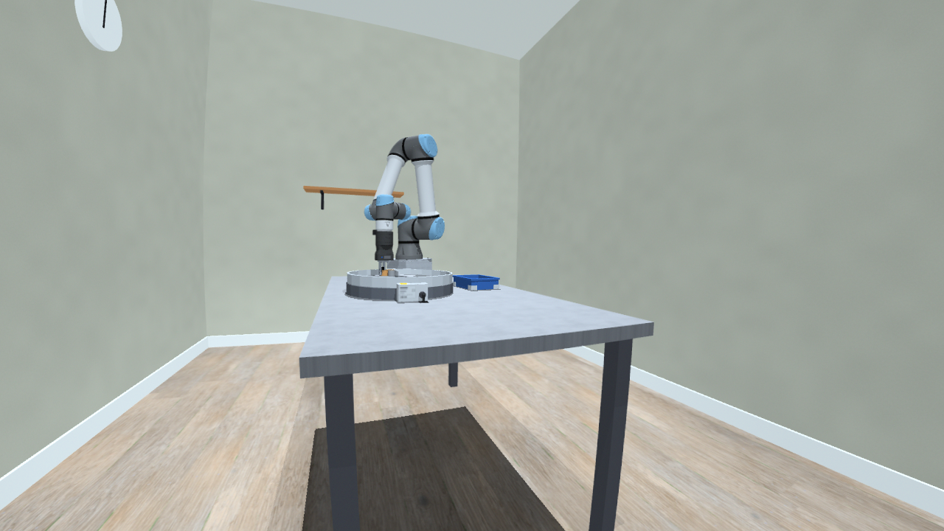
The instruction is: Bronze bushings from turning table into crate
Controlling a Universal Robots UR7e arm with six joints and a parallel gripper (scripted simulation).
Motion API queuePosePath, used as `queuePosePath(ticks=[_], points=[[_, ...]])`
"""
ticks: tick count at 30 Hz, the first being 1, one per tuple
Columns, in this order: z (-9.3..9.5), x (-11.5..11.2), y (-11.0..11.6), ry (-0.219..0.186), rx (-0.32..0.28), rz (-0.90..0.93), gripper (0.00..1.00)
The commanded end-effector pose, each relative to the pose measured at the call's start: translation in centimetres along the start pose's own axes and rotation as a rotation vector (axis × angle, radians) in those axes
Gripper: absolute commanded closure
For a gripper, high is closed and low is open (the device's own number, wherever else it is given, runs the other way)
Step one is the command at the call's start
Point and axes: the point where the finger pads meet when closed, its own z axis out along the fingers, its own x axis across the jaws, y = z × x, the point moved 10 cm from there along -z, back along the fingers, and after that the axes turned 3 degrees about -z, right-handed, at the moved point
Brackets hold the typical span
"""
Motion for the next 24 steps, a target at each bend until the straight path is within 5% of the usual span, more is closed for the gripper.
queuePosePath(ticks=[1, 24], points=[[-0.03, -0.02, 0.01, -0.001, -0.001, 0.0, 1.0], [-0.03, -0.34, 0.0, 0.001, 0.0, 0.0, 1.0]])
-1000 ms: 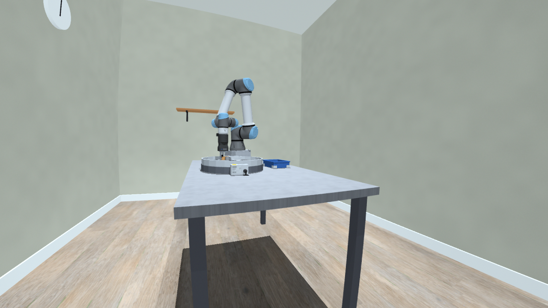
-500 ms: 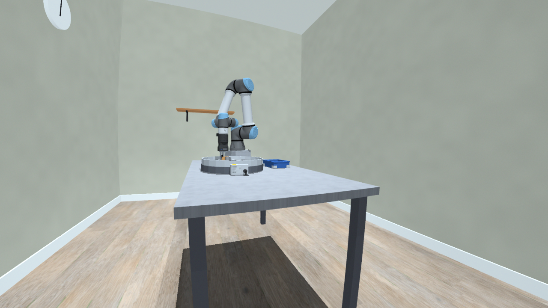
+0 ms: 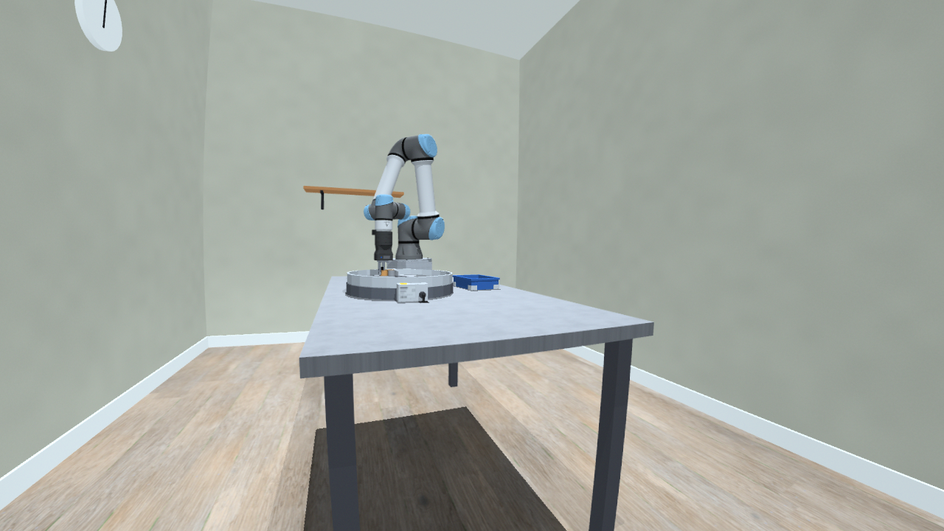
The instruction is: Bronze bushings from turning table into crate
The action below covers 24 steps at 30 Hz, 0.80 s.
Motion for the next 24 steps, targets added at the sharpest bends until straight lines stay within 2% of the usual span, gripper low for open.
queuePosePath(ticks=[1, 24], points=[[0.0, 0.0, 0.0, -0.001, -0.001, 0.0, 1.0], [-1.4, 0.0, 0.0, -0.001, -0.001, 0.0, 1.0]])
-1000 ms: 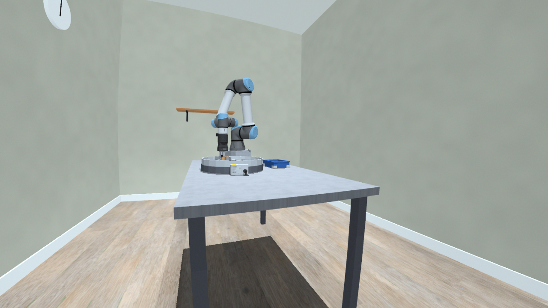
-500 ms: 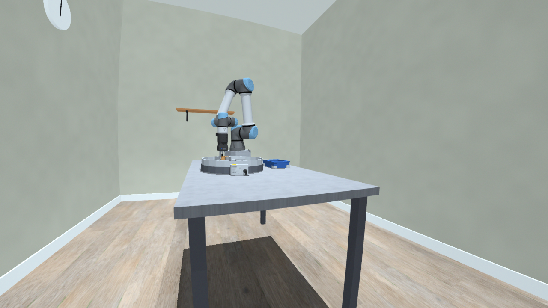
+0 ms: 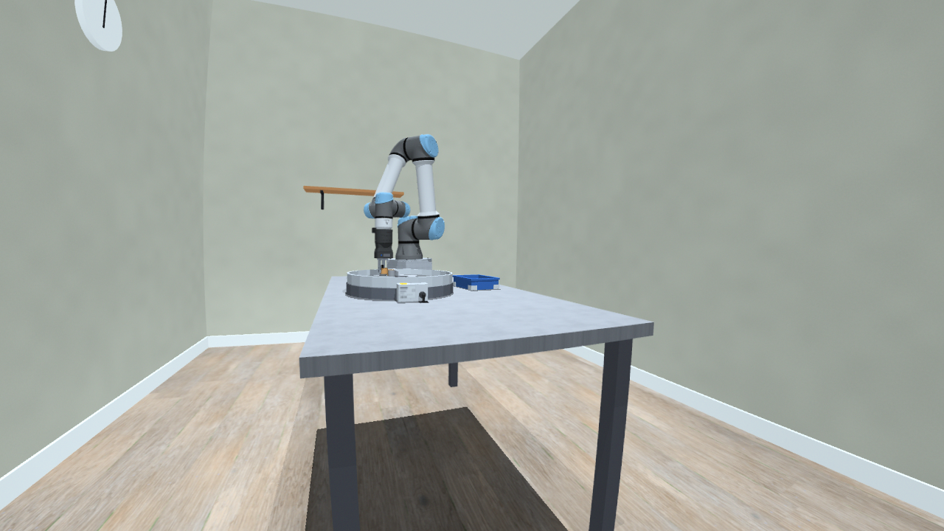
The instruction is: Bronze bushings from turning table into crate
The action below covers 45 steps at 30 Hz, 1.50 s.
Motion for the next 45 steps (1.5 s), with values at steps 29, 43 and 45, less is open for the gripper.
queuePosePath(ticks=[29, 43, 45], points=[[-1.4, 0.0, 0.0, -0.002, -0.001, 0.0, 1.0], [-2.1, 0.0, 0.0, -0.002, -0.001, 0.0, 1.0], [-2.1, 0.0, 0.0, -0.002, -0.001, 0.0, 1.0]])
